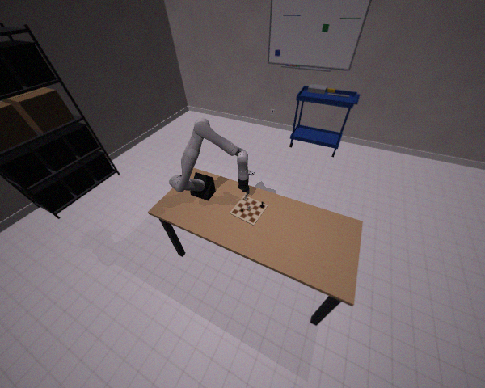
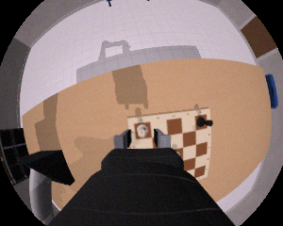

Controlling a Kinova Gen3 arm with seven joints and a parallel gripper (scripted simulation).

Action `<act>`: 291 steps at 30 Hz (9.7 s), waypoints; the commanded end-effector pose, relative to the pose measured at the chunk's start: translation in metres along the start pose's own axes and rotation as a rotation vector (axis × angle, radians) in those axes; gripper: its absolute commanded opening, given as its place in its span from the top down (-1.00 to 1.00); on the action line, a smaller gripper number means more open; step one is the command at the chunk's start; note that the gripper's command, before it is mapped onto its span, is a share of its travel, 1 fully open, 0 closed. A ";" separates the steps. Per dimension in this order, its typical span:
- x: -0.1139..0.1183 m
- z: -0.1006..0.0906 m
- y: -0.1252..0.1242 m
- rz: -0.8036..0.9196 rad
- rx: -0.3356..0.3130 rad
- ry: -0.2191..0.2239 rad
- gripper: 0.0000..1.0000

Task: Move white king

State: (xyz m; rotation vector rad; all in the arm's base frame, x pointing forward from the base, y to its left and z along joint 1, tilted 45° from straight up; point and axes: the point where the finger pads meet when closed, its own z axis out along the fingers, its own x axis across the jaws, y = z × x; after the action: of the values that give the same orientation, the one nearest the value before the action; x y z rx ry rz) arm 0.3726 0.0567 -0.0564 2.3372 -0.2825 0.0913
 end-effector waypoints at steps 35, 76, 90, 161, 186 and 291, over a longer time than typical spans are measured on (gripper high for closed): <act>-0.002 0.008 -0.001 0.006 0.002 -0.005 -0.58; -0.002 0.044 -0.001 0.006 0.001 -0.005 -0.58; -0.002 0.044 -0.001 0.006 0.001 -0.005 -0.58; -0.001 -0.057 -0.002 0.003 0.005 -0.002 1.00; 0.086 -0.056 0.109 0.692 0.004 -0.006 1.00; 0.086 0.040 0.109 0.691 0.003 -0.005 1.00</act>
State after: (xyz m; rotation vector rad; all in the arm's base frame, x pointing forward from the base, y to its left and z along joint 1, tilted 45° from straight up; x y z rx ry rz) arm 0.4316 -0.0604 0.0055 2.1410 -1.0795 0.4200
